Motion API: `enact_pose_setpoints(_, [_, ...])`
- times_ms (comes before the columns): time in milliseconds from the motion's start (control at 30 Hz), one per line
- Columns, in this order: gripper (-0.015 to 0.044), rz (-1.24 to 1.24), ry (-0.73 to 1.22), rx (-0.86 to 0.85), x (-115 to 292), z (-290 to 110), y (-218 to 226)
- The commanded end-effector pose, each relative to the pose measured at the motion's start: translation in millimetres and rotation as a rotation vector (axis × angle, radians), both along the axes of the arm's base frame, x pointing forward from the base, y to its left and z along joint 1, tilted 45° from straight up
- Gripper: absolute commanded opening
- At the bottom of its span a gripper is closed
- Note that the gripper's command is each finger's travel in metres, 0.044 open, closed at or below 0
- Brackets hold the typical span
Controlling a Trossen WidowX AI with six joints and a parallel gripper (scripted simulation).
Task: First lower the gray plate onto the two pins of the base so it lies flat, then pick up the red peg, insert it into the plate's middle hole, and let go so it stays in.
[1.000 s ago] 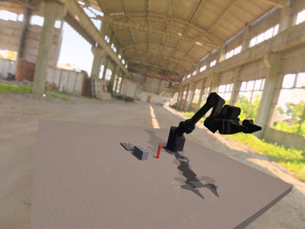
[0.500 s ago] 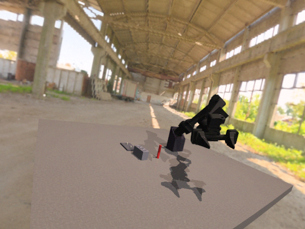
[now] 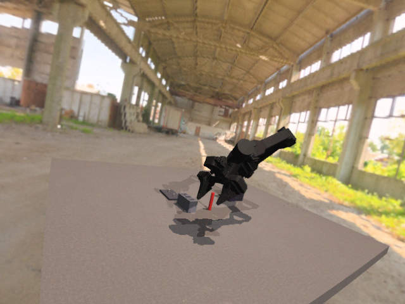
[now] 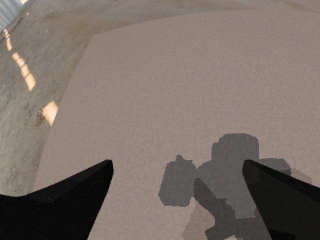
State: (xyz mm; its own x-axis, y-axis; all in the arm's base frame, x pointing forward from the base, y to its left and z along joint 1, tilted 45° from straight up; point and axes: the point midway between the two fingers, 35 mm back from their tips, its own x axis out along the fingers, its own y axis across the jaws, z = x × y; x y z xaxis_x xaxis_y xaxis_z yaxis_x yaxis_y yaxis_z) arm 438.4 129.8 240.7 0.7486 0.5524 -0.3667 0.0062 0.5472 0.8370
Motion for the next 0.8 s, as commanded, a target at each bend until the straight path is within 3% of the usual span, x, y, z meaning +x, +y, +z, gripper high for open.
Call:
enact_pose_setpoints(0, [0.0440, -0.101, 0.367, 0.071, -2, -60, -48])
enact_pose_setpoints(233, [0.0440, -0.283, 0.874, 0.255, -35, -120, -112])
enact_pose_setpoints(467, [0.0440, -0.506, 1.417, 0.584, -89, -143, -161])
enact_pose_setpoints(767, [0.0440, -0.528, 1.471, 0.623, -94, -143, -165])
